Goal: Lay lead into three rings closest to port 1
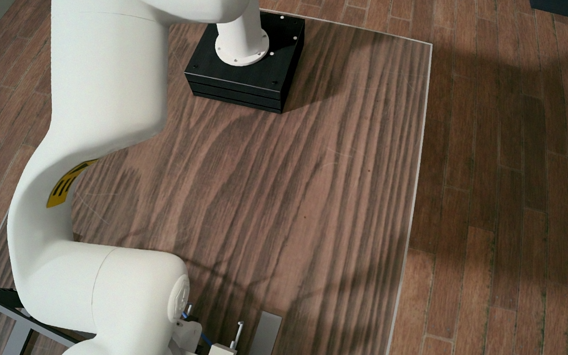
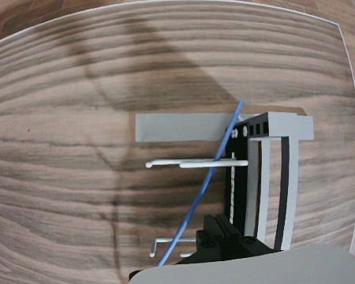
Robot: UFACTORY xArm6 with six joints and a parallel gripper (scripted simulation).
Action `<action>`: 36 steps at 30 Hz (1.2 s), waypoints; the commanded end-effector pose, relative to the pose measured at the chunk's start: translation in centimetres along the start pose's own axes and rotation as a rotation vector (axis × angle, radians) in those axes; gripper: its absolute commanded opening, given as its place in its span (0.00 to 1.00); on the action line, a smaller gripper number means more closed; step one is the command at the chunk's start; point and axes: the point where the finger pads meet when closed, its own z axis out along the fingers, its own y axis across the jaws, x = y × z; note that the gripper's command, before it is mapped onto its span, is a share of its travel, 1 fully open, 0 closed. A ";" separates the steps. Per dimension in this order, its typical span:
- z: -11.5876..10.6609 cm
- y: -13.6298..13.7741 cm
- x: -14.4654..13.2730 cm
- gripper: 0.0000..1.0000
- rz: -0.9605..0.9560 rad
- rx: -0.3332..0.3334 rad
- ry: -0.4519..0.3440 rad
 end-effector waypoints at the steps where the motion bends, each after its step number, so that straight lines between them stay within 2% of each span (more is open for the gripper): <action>1: -0.3 0.2 0.0 0.00 0.000 -0.006 0.001; 21: -0.3 0.1 -0.1 0.00 0.000 -0.006 0.001; 23: -0.3 -0.2 -1.8 0.00 0.008 -0.006 0.001; 24: -0.4 -0.6 -3.7 0.00 0.017 -0.006 0.001; 34: -0.5 -3.4 -11.6 0.00 0.056 -0.006 0.001; 36: -0.5 -3.4 -11.6 0.00 0.056 -0.006 0.001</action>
